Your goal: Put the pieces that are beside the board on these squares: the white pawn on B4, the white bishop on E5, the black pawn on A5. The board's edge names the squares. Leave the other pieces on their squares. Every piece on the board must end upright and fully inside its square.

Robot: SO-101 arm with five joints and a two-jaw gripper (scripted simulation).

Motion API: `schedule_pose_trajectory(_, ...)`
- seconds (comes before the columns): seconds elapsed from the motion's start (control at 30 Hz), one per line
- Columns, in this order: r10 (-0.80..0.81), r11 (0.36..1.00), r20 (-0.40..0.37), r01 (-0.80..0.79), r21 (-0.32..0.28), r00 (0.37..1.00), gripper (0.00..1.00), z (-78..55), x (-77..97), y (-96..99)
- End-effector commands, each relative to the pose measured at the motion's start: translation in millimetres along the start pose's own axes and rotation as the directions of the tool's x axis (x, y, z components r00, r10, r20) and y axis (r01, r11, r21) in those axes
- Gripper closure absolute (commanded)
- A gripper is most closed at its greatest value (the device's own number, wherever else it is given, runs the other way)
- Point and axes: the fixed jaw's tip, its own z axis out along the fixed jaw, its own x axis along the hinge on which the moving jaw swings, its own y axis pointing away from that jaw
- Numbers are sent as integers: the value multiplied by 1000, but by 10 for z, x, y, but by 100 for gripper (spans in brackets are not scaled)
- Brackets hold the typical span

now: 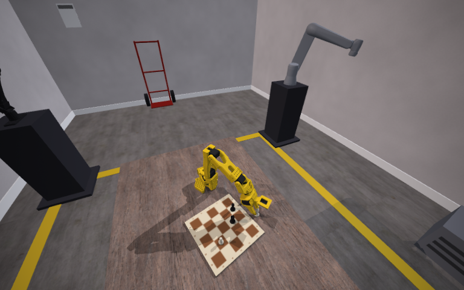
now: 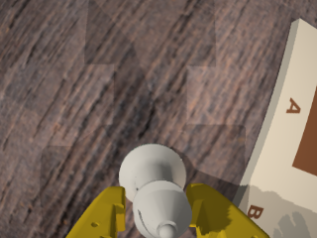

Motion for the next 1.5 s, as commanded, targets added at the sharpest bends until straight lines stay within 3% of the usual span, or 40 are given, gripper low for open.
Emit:
schedule_pose_trajectory(0.0, 1, 1000, 20, -1, -3, 1000, 90, -33, -58, 11)
schedule_pose_trajectory(1.47, 14, 1000, 20, -14, 5, 1000, 94, -22, -77, -28)
